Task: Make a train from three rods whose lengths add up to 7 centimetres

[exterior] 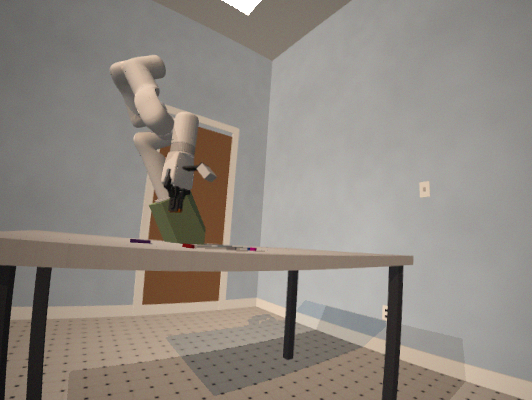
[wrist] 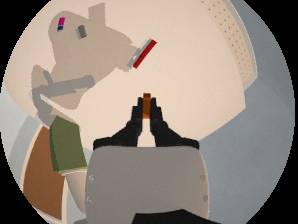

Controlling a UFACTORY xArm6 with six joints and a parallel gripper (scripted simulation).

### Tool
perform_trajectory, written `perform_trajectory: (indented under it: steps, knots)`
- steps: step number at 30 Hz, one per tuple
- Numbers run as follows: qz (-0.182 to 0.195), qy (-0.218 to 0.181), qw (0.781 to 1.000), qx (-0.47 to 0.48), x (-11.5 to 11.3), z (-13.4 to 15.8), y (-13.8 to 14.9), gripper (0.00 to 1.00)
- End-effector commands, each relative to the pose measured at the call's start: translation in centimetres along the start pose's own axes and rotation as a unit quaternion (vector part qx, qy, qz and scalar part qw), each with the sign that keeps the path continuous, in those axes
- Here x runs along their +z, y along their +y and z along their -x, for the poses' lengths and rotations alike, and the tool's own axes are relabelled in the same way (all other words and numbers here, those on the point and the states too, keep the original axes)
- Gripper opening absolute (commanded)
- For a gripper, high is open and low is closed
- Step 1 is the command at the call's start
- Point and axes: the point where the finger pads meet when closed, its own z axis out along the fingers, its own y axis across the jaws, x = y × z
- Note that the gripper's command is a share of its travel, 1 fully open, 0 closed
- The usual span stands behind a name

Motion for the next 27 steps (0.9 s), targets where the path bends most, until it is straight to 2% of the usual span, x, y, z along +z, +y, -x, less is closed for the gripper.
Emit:
perform_trajectory:
  steps: [1,15,17,18,27]
  knots:
    - [0.000,0.003,1.000,0.024,-0.2,-3.3,-1.1,0.04]
    - [-0.001,0.004,0.996,0.084,-0.3,-11.0,-5.9,0.04]
    - [-0.001,0.004,0.996,0.084,-0.3,-11.0,-5.9,0.04]
    - [-0.001,0.004,0.995,0.096,-0.3,-12.5,-7.1,0.04]
    - [-0.001,0.003,0.992,0.129,-0.4,-16.2,-11.2,0.04]
